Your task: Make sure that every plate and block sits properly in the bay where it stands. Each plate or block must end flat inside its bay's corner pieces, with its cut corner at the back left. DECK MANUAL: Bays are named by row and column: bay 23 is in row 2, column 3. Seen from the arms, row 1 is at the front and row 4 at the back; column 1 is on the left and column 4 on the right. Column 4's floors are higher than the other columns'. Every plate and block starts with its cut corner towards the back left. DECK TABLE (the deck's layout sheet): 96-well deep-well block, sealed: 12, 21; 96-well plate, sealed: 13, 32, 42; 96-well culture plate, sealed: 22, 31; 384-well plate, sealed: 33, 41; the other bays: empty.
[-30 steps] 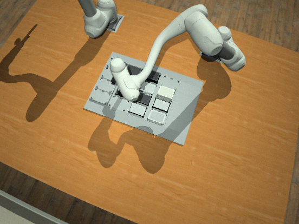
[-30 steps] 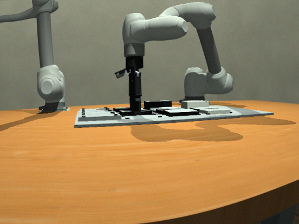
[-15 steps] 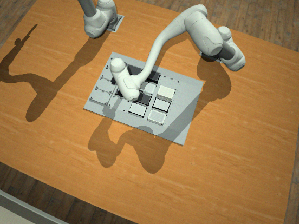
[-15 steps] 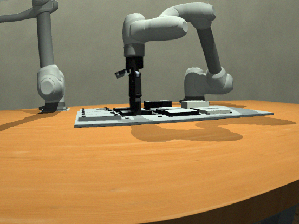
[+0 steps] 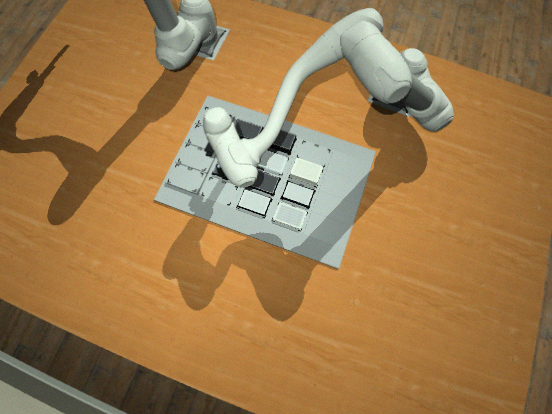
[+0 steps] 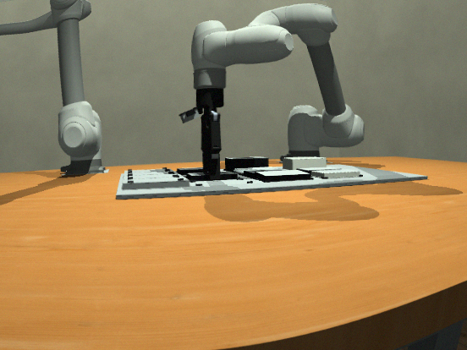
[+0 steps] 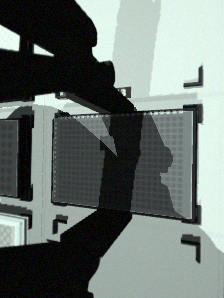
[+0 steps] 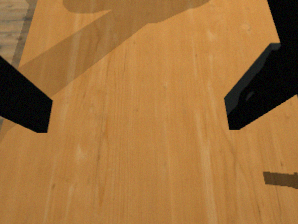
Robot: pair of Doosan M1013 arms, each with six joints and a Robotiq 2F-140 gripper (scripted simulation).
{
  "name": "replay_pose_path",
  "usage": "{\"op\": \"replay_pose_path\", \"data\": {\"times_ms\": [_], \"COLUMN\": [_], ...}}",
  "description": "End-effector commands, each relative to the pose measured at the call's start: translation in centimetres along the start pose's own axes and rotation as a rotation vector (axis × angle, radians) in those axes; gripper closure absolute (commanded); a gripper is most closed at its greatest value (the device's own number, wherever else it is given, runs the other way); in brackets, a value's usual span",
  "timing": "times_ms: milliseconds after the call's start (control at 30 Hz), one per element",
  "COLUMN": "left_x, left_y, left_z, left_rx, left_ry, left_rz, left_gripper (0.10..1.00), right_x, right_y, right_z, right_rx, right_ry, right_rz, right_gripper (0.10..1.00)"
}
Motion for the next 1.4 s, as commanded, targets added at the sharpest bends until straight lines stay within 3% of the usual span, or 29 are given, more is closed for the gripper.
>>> {"op": "replay_pose_path", "data": {"times_ms": [0,900,1367], "left_x": [0.2,0.2,1.9], "left_y": [0.0,0.0,0.0], "left_z": [0.0,0.0,0.0], "left_rx": [0.000,0.000,0.000], "left_ry": [0.001,0.001,0.001], "left_rz": [0.002,0.002,0.002], "left_gripper": [0.400,0.400,0.400], "right_x": [0.1,0.1,0.1], "right_y": [0.0,0.0,0.0], "right_z": [0.0,0.0,0.0], "right_rx": [0.000,0.000,0.000], "right_ry": [0.001,0.001,0.001], "right_rz": [0.001,0.001,0.001], "right_gripper": [0.098,0.098,0.098]}}
Point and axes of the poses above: on each arm, the point where the finger pads meet when closed, its own x axis back along the fingers, its own y axis across the jaws, z = x × y, the point moved 10 cm from there along x, back along the fingers, and after that the axes turned 2 degrees about -x, right-handed, at the moved point
